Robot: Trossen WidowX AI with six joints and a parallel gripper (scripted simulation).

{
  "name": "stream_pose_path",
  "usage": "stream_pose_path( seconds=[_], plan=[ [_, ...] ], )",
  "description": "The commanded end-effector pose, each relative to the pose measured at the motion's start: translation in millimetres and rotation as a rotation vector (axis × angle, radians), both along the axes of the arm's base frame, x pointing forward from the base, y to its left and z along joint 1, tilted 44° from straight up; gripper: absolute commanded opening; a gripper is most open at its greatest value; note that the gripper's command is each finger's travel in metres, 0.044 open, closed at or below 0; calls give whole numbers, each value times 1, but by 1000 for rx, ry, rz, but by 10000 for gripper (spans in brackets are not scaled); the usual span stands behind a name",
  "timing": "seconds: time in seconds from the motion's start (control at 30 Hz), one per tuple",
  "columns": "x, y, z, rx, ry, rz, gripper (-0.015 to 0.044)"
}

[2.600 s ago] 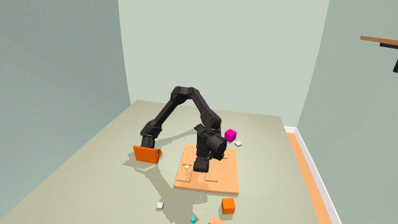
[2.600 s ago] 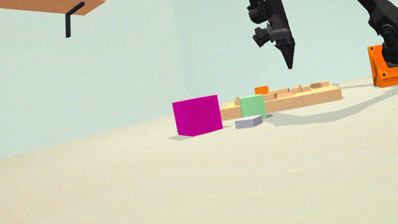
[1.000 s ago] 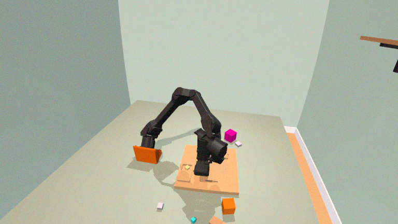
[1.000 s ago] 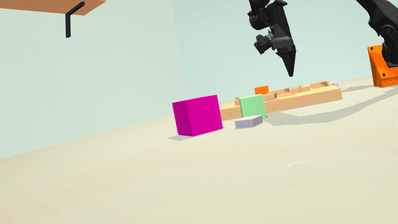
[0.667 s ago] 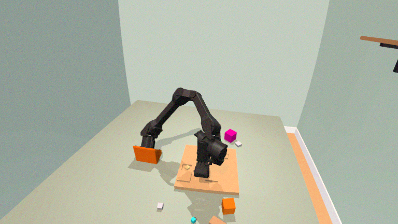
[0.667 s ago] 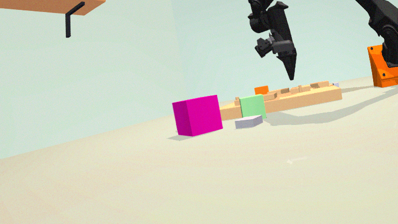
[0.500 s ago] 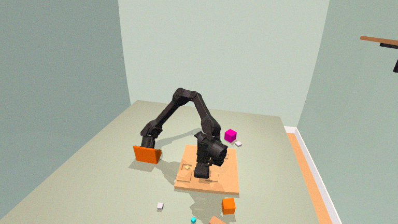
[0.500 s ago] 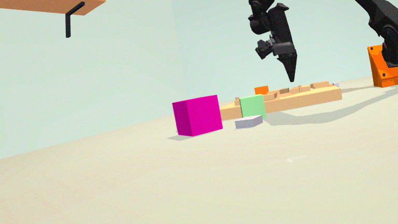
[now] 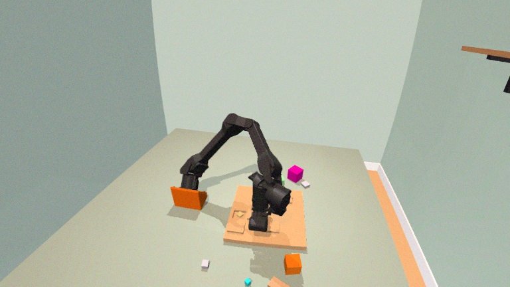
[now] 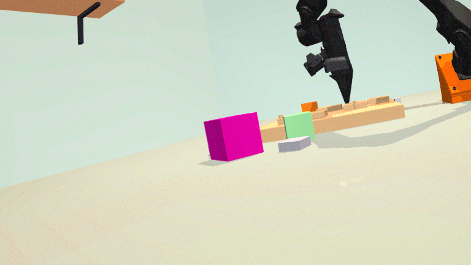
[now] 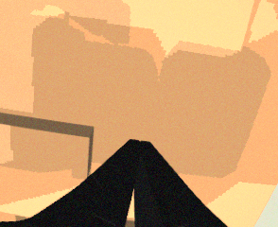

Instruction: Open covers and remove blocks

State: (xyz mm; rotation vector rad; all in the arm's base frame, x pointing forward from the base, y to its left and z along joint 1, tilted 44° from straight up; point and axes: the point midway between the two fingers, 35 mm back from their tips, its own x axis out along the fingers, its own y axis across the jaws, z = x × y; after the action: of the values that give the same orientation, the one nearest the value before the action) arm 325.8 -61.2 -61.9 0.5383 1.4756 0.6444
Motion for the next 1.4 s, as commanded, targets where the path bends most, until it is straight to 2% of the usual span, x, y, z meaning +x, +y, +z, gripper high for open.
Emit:
stream_pose_path(
  seconds=[0.0,1.37],
  plan=[
    [-1,4,-4,6,5,-3,0],
    [35,5,-5,5,3,-4,0]
  ],
)
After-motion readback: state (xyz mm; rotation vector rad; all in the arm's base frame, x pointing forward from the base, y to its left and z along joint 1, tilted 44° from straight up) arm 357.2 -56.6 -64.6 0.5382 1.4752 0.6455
